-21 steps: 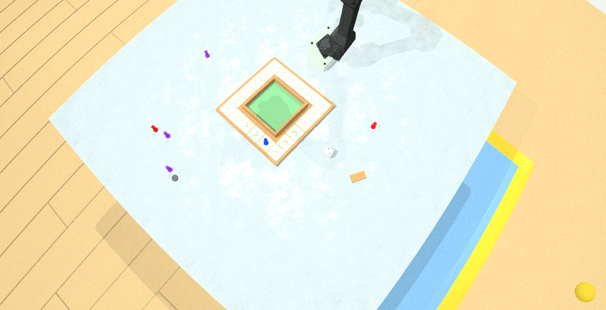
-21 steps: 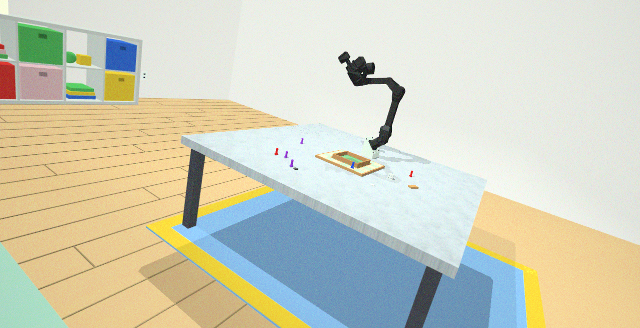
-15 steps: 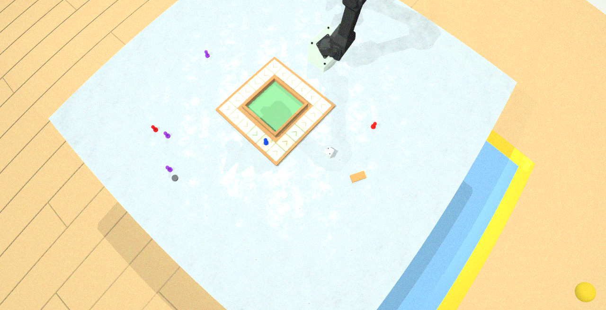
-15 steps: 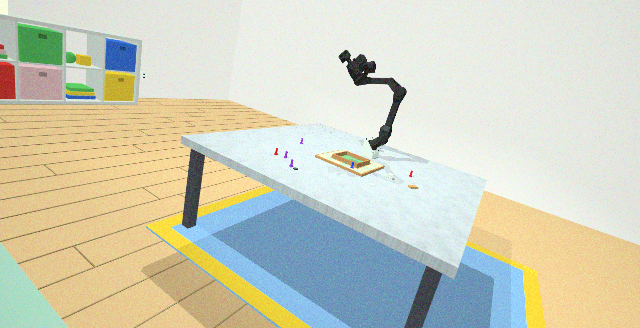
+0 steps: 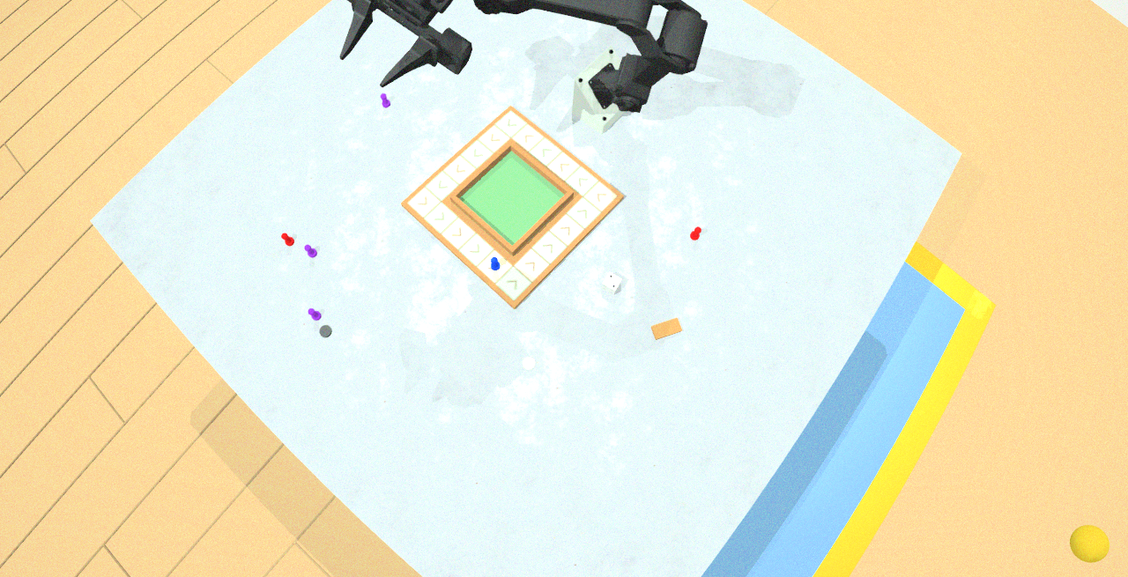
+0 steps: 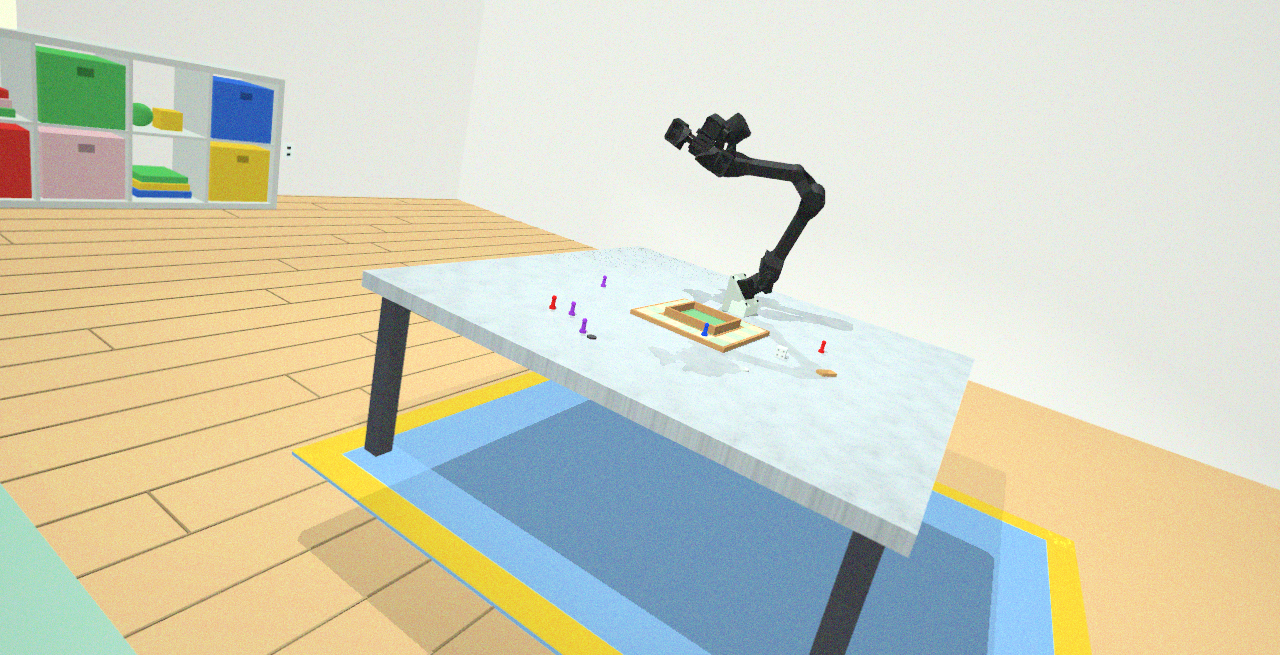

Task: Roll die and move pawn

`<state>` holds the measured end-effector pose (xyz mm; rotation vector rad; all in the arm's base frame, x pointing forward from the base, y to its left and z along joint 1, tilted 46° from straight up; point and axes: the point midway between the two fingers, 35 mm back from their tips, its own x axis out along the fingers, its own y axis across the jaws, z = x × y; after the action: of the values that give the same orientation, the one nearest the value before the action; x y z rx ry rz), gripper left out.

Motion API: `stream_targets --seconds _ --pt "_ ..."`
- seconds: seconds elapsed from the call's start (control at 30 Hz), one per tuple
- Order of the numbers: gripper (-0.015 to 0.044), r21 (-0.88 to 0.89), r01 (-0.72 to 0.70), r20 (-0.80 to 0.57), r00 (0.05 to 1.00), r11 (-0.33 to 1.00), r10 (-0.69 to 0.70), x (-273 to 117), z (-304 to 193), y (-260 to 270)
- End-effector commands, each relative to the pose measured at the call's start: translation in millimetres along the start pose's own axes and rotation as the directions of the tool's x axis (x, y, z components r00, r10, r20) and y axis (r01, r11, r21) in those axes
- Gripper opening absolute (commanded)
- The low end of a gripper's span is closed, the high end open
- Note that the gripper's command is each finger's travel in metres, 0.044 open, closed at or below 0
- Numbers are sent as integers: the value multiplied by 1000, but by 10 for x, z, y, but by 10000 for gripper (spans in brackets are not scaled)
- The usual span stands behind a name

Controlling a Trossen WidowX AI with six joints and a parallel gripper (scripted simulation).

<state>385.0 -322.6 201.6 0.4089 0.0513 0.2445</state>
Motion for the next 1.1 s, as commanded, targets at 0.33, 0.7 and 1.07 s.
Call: stream_targets --seconds 0.33,0.7,1.07 --pt "275 279 -89 -305 936 956 176 1169 -619 1403" --pt "275 390 -68 -560 774 918 295 1303 -1243 2585" --pt "275 413 -31 -788 489 910 374 842 -1807 3712"
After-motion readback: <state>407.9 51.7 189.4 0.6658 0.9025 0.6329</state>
